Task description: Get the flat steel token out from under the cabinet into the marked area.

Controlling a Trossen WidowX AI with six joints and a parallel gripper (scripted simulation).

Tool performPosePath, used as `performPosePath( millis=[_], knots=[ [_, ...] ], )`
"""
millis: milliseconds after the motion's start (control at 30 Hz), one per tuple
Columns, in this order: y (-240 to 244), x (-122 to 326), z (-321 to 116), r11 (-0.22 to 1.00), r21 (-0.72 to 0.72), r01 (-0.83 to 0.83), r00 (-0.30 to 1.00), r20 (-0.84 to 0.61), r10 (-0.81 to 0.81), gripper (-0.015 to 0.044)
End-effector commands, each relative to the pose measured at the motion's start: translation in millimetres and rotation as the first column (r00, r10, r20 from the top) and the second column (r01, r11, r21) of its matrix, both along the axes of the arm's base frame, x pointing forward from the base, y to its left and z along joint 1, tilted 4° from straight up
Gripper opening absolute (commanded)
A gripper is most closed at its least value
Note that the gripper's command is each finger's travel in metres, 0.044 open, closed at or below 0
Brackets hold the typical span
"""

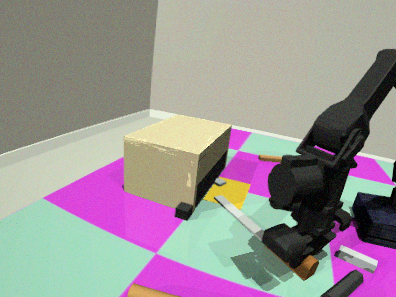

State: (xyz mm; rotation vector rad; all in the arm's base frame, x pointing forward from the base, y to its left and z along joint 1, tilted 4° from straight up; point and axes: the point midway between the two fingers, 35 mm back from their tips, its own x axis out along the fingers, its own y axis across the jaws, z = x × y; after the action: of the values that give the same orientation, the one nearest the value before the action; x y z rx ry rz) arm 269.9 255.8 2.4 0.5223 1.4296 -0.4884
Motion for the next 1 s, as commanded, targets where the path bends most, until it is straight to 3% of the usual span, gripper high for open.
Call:
performPosePath(
  millis=[0, 100, 367, 533, 633, 967],
  knots=[
    [-3.6, 7.0, 2.2, 1.000, 0.000, -0.004, 1.000, 0.005, 0.004, 0.0000],
    [-4.6, 8.2, 2.3, 1.000, 0.000, -0.004, 1.000, 0.005, 0.004, 0.0000],
    [-4.0, 5.4, 0.6, 1.000, 0.001, 0.003, 1.000, 0.001, -0.003, 0.0200],
    [-3.9, 5.5, 0.7, 1.000, 0.001, 0.003, 1.000, 0.001, -0.003, 0.0200],
    [-4.0, 5.4, 0.6, 1.000, 0.001, 0.003, 1.000, 0.005, -0.003, 0.0270],
    [-3.7, 4.8, -0.3, 1.000, 0.001, 0.001, 1.000, 0.005, -0.001, 0.0270]
  ],
)
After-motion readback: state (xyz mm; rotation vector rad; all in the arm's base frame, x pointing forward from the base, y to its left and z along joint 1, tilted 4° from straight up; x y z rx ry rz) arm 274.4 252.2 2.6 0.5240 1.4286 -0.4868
